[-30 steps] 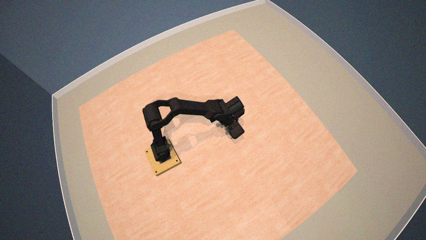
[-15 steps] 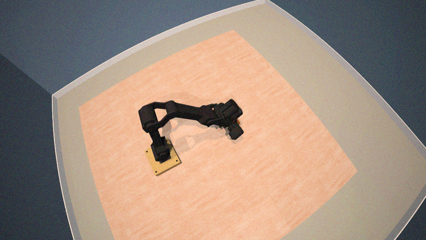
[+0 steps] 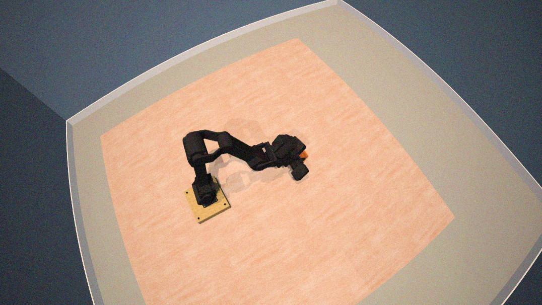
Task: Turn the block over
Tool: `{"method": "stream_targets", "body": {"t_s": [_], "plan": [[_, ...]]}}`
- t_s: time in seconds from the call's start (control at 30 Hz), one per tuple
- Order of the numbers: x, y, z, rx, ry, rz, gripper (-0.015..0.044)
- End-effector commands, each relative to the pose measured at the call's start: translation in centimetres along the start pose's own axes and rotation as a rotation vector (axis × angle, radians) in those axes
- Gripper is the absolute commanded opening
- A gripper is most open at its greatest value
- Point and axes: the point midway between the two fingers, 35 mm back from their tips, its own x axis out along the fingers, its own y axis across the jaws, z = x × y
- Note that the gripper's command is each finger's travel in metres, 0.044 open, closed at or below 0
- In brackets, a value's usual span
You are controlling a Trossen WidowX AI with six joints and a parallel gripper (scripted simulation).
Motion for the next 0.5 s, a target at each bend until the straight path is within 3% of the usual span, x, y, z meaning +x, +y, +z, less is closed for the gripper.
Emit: {"method": "stream_targets", "body": {"t_s": [0.0, 0.47], "plan": [[0.2, 0.1, -0.9, 0.005, -0.045, 0.006, 0.0], [-0.9, 0.2, -1.6, 0.001, -0.22, 0.006, 0.0]]}}
